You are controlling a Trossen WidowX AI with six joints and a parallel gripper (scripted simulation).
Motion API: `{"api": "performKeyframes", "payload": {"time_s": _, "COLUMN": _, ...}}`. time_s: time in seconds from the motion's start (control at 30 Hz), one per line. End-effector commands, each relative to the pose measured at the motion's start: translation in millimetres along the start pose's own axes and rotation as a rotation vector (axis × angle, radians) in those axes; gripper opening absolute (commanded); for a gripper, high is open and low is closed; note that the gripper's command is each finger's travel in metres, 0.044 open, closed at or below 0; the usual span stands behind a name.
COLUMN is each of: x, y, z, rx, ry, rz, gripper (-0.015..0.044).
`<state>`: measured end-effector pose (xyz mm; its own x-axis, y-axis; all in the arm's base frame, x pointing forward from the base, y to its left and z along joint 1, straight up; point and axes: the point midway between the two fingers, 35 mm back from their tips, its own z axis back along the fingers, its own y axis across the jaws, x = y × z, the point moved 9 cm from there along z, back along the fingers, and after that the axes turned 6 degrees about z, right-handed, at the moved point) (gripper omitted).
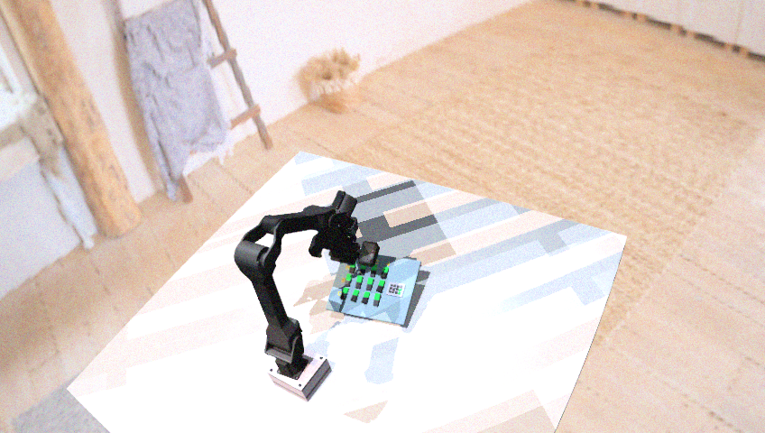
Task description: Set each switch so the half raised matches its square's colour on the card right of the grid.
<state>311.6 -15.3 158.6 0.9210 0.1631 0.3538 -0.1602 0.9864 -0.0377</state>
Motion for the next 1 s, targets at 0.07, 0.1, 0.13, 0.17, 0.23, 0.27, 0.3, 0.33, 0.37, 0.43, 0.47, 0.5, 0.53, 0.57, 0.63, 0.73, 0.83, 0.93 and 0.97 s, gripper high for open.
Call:
{"api": "performKeyframes", "payload": {"time_s": 0.07, "x": -0.3, "y": -0.1, "z": -1.5, "rx": -0.004, "ry": 0.002, "rz": -0.005, "gripper": 0.0000}}
{"api": "performKeyframes", "payload": {"time_s": 0.1, "x": -0.3, "y": -0.1, "z": -1.6, "rx": -0.004, "ry": 0.002, "rz": -0.005, "gripper": 0.0000}}
{"api": "performKeyframes", "payload": {"time_s": 0.13, "x": -0.3, "y": -0.1, "z": -1.8, "rx": -0.004, "ry": 0.002, "rz": -0.005, "gripper": 0.0000}}
{"api": "performKeyframes", "payload": {"time_s": 0.17, "x": -0.3, "y": -0.1, "z": -1.9, "rx": -0.004, "ry": 0.002, "rz": -0.005, "gripper": 0.0000}}
{"api": "performKeyframes", "payload": {"time_s": 0.23, "x": -0.3, "y": -0.1, "z": -2.2, "rx": -0.004, "ry": 0.002, "rz": -0.005, "gripper": 0.0000}}
{"api": "performKeyframes", "payload": {"time_s": 0.27, "x": -0.3, "y": -0.1, "z": -2.3, "rx": -0.004, "ry": 0.002, "rz": -0.005, "gripper": 0.0000}}
{"api": "performKeyframes", "payload": {"time_s": 0.3, "x": -0.3, "y": -0.1, "z": -2.4, "rx": -0.004, "ry": 0.002, "rz": -0.005, "gripper": 0.0000}}
{"api": "performKeyframes", "payload": {"time_s": 0.33, "x": -0.3, "y": -0.1, "z": -2.6, "rx": -0.004, "ry": 0.002, "rz": -0.005, "gripper": 0.0000}}
{"api": "performKeyframes", "payload": {"time_s": 0.37, "x": -0.3, "y": -0.1, "z": -2.7, "rx": -0.004, "ry": 0.002, "rz": -0.005, "gripper": 0.0000}}
{"api": "performKeyframes", "payload": {"time_s": 0.43, "x": -0.3, "y": -0.1, "z": -3.0, "rx": -0.004, "ry": 0.002, "rz": -0.005, "gripper": 0.0000}}
{"api": "performKeyframes", "payload": {"time_s": 0.47, "x": -0.3, "y": -0.1, "z": -3.1, "rx": -0.004, "ry": 0.002, "rz": -0.005, "gripper": 0.0000}}
{"api": "performKeyframes", "payload": {"time_s": 0.5, "x": -0.3, "y": -0.1, "z": -3.2, "rx": -0.004, "ry": 0.002, "rz": -0.005, "gripper": 0.0000}}
{"api": "performKeyframes", "payload": {"time_s": 0.53, "x": -0.3, "y": -0.1, "z": -3.4, "rx": -0.004, "ry": 0.002, "rz": -0.005, "gripper": 0.0000}}
{"api": "performKeyframes", "payload": {"time_s": 0.57, "x": -0.3, "y": -0.1, "z": -3.5, "rx": -0.004, "ry": 0.002, "rz": -0.005, "gripper": 0.0000}}
{"api": "performKeyframes", "payload": {"time_s": 0.63, "x": -0.3, "y": -0.1, "z": -3.8, "rx": -0.004, "ry": 0.002, "rz": -0.005, "gripper": 0.0000}}
{"api": "performKeyframes", "payload": {"time_s": 0.73, "x": -0.3, "y": -0.1, "z": -4.2, "rx": -0.004, "ry": 0.002, "rz": -0.005, "gripper": 0.0000}}
{"api": "performKeyframes", "payload": {"time_s": 0.83, "x": -0.3, "y": -0.1, "z": -4.6, "rx": -0.004, "ry": 0.002, "rz": -0.005, "gripper": 0.0000}}
{"api": "performKeyframes", "payload": {"time_s": 0.93, "x": -0.3, "y": -0.1, "z": -5.0, "rx": -0.004, "ry": 0.002, "rz": -0.005, "gripper": 0.0000}}
{"api": "performKeyframes", "payload": {"time_s": 0.97, "x": -0.3, "y": -0.1, "z": -5.1, "rx": -0.004, "ry": 0.002, "rz": -0.005, "gripper": 0.0000}}
